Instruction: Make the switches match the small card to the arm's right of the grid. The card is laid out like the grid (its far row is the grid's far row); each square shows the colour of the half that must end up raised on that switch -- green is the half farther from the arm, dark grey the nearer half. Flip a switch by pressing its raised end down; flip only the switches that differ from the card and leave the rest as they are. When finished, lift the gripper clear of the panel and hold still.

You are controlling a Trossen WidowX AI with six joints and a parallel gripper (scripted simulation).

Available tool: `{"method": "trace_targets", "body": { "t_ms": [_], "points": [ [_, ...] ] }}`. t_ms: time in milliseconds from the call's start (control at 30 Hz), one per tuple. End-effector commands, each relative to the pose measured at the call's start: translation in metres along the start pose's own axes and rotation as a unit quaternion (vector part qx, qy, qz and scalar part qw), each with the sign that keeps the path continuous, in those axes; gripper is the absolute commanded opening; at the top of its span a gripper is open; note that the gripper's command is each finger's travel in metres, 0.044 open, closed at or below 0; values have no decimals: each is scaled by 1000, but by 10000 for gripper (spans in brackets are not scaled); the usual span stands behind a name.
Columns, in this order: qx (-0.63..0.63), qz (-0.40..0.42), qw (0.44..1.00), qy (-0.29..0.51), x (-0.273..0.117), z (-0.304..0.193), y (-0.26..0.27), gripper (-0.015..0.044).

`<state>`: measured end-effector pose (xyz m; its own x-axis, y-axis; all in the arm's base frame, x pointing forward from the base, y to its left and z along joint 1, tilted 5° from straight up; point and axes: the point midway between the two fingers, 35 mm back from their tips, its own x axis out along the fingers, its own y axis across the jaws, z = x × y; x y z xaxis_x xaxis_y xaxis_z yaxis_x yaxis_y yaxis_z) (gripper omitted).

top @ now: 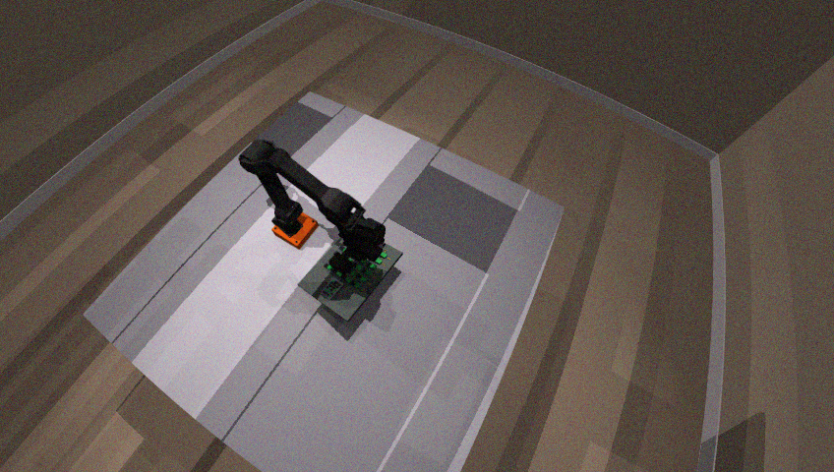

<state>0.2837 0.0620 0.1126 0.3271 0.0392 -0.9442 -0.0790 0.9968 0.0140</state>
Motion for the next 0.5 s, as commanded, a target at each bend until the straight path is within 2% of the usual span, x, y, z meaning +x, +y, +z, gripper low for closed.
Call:
{"method": "trace_targets", "body": {
  "t_ms": [0, 467],
  "points": [
    [1, -2, 1000, 1, 1, 0, -1, 0],
    [1, -2, 1000, 1, 3, 0, -1, 0]
  ]
}}
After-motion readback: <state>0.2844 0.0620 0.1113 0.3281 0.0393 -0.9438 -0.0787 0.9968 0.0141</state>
